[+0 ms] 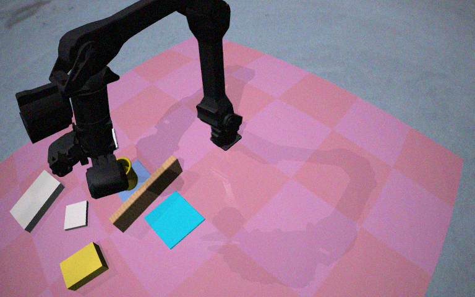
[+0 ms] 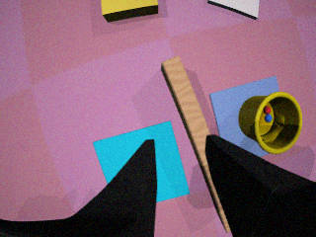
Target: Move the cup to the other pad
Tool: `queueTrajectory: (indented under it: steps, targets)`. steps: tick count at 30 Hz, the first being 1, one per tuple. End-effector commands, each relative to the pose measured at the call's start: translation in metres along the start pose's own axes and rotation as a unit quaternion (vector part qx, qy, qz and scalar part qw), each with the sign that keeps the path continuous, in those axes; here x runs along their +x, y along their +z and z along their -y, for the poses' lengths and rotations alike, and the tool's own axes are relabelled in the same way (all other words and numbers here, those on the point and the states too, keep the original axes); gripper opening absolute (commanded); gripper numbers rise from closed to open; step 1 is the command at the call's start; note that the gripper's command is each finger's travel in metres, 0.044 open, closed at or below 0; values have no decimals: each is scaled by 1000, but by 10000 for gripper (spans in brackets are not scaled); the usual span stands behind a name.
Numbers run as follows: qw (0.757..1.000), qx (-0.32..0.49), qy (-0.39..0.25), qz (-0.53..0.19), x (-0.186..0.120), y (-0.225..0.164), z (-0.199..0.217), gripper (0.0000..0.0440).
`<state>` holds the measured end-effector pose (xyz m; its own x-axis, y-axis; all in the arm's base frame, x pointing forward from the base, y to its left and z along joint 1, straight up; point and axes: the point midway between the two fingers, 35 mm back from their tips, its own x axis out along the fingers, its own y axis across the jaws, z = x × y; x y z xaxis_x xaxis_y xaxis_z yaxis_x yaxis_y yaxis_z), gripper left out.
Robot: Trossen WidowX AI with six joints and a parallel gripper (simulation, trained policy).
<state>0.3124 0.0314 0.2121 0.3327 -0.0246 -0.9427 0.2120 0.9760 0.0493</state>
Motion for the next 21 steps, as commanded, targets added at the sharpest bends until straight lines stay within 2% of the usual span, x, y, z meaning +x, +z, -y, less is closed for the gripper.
queueTrajectory:
  steps: [1, 21]
  targets:
    - [1000, -7, -13, -22, 3, -2, 6, 116]
    - [987, -34, -64, -144, 29, -20, 48, 117]
